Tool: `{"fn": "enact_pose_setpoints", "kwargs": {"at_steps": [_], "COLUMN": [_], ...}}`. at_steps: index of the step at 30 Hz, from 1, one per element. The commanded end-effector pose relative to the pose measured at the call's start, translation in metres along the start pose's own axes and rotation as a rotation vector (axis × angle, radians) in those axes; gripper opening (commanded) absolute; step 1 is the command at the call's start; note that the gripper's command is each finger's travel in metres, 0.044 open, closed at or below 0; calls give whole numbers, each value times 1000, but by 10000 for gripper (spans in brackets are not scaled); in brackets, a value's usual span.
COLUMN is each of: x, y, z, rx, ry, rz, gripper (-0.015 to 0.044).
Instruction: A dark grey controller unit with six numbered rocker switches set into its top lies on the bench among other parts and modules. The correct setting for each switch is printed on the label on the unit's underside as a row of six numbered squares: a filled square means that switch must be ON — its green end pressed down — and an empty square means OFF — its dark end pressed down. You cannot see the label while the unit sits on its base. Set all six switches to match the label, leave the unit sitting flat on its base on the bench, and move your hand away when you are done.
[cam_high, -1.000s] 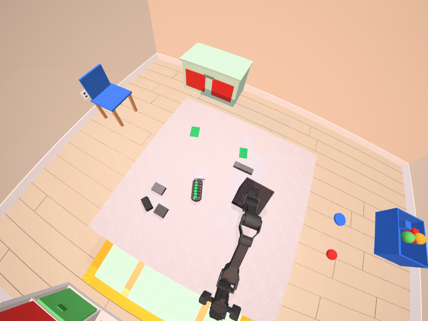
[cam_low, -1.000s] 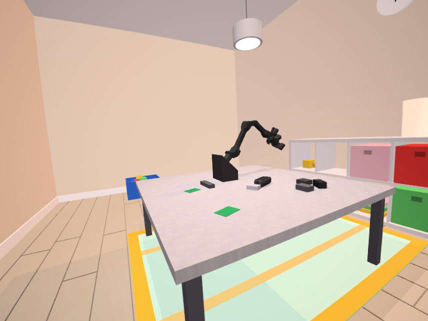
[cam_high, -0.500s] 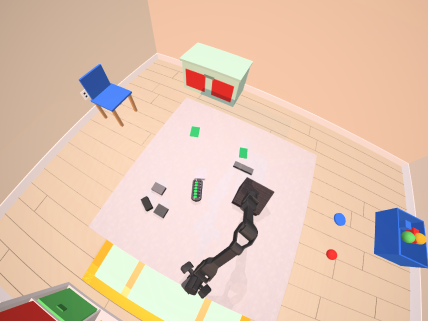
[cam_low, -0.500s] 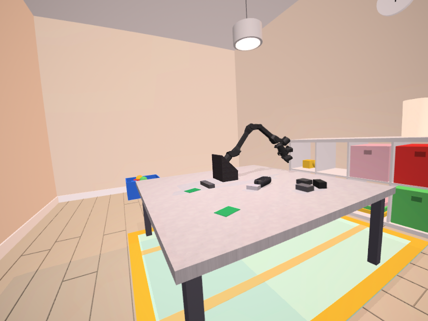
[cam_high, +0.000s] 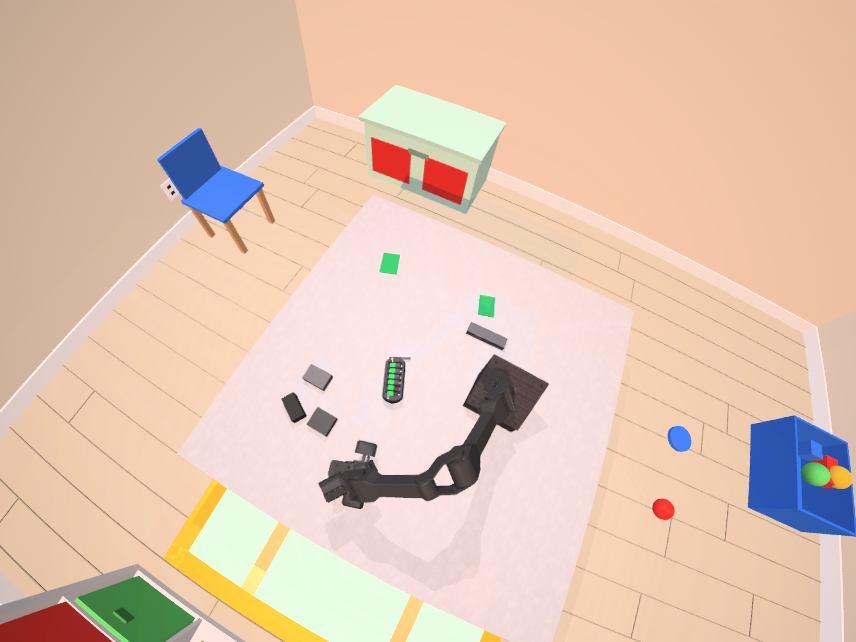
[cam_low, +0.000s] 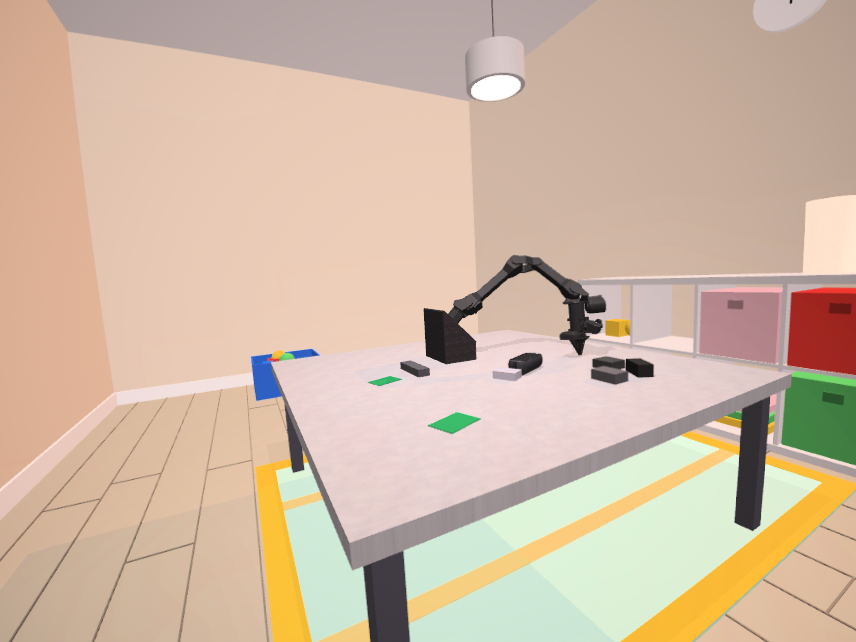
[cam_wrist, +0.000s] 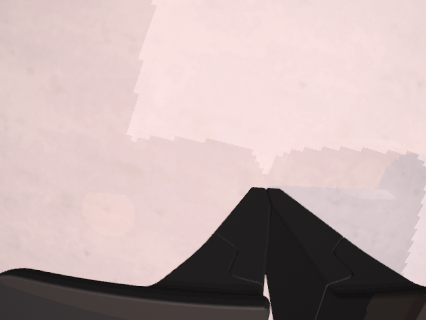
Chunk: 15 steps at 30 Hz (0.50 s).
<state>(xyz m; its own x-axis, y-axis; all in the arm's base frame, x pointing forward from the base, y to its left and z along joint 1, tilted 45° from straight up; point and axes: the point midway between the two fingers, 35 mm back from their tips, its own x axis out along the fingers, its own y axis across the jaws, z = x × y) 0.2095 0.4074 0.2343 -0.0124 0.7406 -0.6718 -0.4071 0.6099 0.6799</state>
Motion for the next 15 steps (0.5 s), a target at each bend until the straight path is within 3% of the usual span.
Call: {"fn": "enact_pose_setpoints", "kwargs": {"at_steps": [1,15], "x": [-1,-49], "y": [-63,-245], "z": [19,25], "rx": [282,1312], "ry": [59,235], "rz": [-100,-307], "gripper": [0,0]}}
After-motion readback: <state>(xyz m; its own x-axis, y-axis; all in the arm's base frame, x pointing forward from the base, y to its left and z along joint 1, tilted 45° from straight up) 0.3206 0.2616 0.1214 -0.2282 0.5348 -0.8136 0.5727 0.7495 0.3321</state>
